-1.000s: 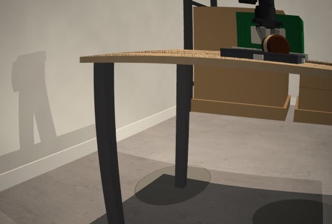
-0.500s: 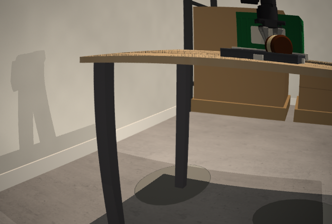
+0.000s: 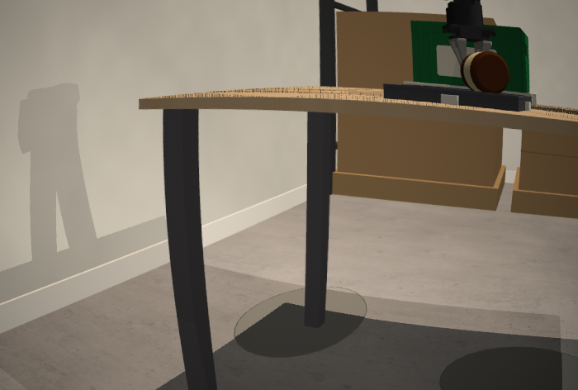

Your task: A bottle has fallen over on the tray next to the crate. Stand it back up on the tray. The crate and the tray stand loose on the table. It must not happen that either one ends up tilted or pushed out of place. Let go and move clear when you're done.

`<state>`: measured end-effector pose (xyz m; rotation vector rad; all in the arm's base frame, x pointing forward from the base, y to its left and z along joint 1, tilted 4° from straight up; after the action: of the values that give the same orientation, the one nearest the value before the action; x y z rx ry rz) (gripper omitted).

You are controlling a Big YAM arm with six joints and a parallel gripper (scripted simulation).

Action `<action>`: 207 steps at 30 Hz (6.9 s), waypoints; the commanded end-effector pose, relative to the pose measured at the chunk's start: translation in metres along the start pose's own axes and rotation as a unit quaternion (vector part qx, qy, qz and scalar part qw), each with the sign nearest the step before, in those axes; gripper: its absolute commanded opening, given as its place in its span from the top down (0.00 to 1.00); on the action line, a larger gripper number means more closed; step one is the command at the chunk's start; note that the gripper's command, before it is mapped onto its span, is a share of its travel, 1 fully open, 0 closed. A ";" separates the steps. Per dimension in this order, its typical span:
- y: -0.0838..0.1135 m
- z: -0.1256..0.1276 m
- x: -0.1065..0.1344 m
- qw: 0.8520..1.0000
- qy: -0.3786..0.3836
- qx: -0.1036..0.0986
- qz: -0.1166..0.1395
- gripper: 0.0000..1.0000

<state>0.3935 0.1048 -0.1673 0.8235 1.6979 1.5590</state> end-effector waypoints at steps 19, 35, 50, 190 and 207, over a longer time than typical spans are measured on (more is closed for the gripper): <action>0.048 0.011 -0.001 1.000 -0.004 -0.017 -0.004 1.00; 0.074 0.011 -0.001 1.000 -0.003 -0.018 -0.004 1.00; 0.098 0.011 -0.001 1.000 -0.003 -0.019 -0.005 1.00; 0.148 0.008 0.000 0.990 0.137 -0.018 -0.007 1.00; 0.148 0.008 0.000 0.990 0.137 -0.018 -0.007 1.00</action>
<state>0.3964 0.1156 -0.0370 0.6408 1.8717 1.7235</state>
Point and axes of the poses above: the point where the finger pads meet when closed, its own y axis back along the fingers, its own z axis across the jaws, x = y × z, the point moved 10 cm from there along y, back along the fingers, and after that the axes turned 14 degrees about y, right-handed, at the moved point
